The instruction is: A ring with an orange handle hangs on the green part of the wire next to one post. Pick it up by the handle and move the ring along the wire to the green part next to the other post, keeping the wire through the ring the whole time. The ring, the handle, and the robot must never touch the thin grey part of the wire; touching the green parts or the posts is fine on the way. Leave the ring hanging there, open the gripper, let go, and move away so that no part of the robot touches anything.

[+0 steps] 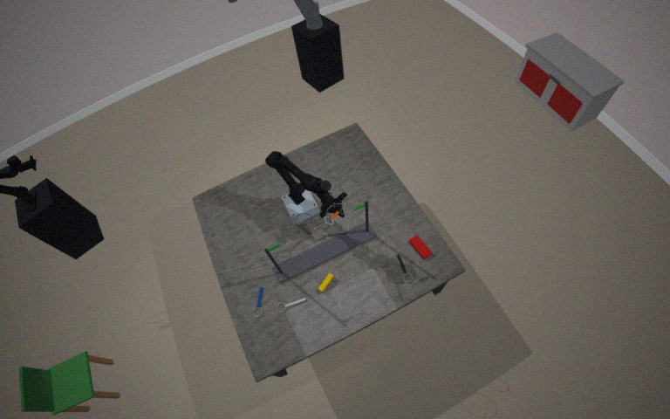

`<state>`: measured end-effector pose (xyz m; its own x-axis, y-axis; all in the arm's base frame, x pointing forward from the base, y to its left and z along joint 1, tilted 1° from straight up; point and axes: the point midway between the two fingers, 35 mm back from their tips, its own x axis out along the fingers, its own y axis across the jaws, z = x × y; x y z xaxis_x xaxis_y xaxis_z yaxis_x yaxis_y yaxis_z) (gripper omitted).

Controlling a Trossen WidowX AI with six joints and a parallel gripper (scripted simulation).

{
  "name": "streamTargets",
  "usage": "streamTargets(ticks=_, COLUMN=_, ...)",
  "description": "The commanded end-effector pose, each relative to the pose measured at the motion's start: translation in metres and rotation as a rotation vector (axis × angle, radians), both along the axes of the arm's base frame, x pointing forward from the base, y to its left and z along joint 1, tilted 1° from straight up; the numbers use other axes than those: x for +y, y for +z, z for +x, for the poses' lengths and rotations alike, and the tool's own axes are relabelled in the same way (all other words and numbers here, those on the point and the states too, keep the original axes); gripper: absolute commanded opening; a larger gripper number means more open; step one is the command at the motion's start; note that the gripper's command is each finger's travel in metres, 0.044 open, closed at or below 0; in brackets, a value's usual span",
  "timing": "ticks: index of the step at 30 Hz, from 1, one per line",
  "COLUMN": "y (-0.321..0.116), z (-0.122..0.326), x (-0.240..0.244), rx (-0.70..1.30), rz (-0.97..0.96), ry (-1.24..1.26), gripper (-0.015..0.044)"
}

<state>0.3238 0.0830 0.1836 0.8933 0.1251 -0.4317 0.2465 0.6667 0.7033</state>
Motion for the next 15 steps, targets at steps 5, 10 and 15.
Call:
streamTargets(ticks=5, y=0.025, z=0.004, x=0.017, rx=-0.045, rz=0.179, ry=0.006, gripper=-0.0150)
streamTargets(ticks=10, y=0.037, z=0.005, x=0.024, rx=-0.064, rz=0.269, ry=0.006, gripper=-0.0150)
streamTargets(ticks=15, y=0.049, z=0.006, x=0.029, rx=-0.082, rz=0.350, ry=0.007, gripper=-0.0150)
